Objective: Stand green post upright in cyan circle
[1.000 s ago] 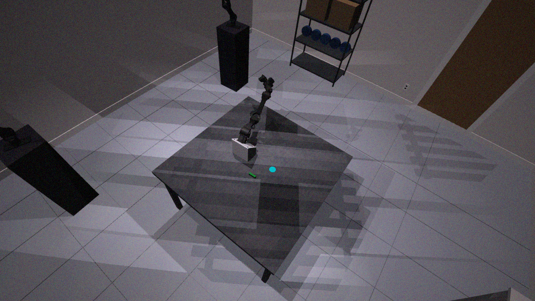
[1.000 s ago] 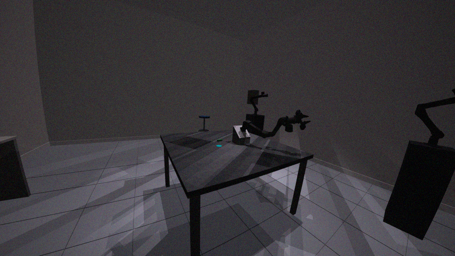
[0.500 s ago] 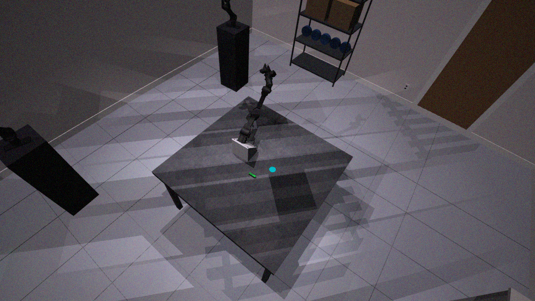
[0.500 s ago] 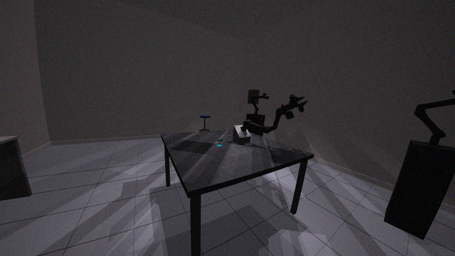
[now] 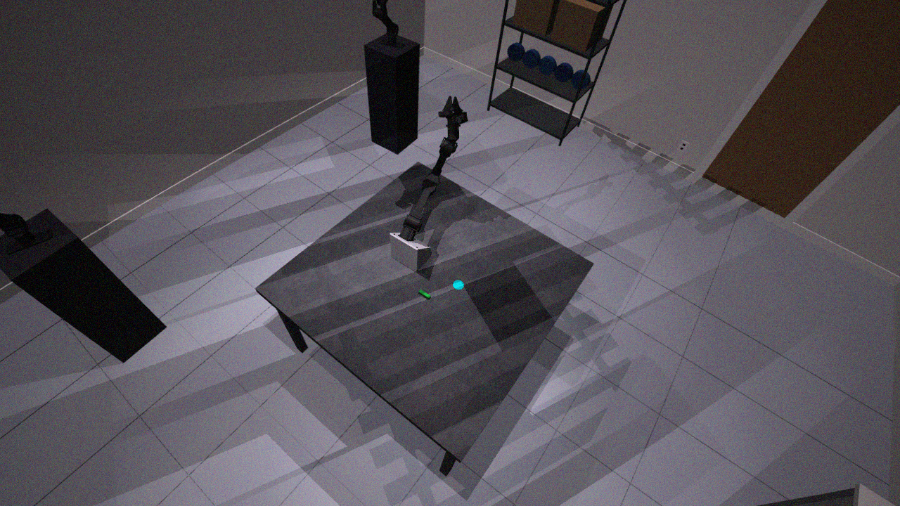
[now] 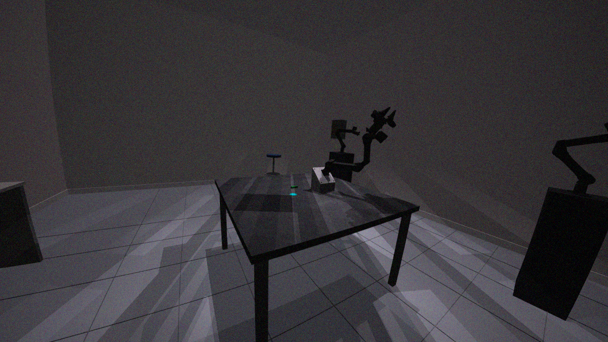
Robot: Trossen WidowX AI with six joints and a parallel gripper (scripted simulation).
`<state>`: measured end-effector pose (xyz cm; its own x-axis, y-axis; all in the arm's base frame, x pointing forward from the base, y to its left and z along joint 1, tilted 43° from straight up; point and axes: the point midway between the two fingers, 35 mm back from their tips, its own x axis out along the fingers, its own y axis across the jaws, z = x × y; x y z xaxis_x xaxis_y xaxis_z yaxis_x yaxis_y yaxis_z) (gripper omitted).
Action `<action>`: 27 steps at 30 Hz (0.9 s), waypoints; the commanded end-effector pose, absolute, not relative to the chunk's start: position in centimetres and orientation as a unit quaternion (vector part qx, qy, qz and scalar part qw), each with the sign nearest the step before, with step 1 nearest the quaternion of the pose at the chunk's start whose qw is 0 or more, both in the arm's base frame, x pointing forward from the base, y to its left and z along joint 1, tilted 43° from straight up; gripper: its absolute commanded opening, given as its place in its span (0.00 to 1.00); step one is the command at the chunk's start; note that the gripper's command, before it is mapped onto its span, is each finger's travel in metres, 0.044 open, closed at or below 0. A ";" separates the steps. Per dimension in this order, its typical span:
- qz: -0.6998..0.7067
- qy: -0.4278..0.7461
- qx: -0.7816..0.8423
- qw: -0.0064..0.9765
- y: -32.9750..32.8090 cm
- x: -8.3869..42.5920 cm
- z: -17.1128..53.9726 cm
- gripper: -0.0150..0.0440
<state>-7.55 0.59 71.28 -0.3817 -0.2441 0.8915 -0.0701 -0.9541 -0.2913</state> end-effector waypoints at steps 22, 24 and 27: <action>-0.627 0.243 -0.671 0.312 -22.8 8.0 65.0 0.65; -0.609 0.250 -0.675 0.334 -24.3 9.3 63.9 0.65; -0.582 0.260 -0.678 0.366 -26.3 11.2 62.2 0.65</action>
<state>8.92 -23.91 64.29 0.1211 -0.7374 0.6645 0.0677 -0.6617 -0.7467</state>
